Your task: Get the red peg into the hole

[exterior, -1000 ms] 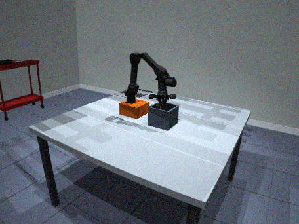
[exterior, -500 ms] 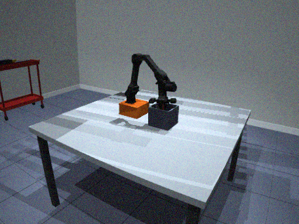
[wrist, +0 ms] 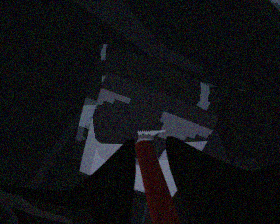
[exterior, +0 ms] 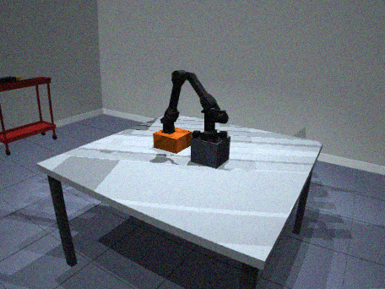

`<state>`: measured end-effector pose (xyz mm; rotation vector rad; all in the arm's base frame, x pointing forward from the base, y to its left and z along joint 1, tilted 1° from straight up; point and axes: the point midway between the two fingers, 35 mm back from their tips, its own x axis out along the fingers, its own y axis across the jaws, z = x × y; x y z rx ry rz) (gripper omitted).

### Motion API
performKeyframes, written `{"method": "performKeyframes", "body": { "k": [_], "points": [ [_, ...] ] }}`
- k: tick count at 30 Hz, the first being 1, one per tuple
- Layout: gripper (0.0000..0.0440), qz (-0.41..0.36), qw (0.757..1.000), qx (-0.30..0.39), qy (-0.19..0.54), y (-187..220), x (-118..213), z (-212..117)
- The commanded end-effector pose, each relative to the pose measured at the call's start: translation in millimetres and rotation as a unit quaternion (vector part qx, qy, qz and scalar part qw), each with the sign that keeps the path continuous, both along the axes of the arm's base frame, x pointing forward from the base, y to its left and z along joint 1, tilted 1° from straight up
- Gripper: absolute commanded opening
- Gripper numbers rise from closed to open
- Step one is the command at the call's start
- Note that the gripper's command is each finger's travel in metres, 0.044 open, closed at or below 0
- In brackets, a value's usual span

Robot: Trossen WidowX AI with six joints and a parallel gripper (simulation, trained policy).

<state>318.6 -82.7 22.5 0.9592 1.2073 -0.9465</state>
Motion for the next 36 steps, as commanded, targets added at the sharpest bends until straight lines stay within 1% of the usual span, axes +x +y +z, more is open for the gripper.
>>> {"method": "performKeyframes", "body": {
  "k": [1, 2, 3, 4, 6, 9, 11, 18, 20, 36],
  "points": [
    [0.0136, 0.004, 1.0, 0.012, 0.01, 1, 0, -7],
    [0.0141, 0.005, 1.0, 0.015, 0.013, 0, 0, -7],
    [0.0159, 0.005, 1.0, 0.019, 0.016, 0, -1, -8],
    [0.0169, 0.005, 1.0, 0.026, 0.017, 0, 0, -7],
    [0.0182, 0.005, 0.999, 0.038, 0.017, 0, 2, -4],
    [0.019, 0.007, 0.998, 0.056, 0.017, -1, 5, 1],
    [0.0187, 0.007, 0.998, 0.068, 0.017, -1, 6, 3],
    [0.0217, 0.005, 0.995, 0.097, 0.018, -5, 9, 10],
    [0.022, 0.003, 0.994, 0.104, 0.017, -6, 10, 12],
    [0.0276, -0.018, 0.99, 0.142, 0.009, -18, 14, 32]
  ]
}}
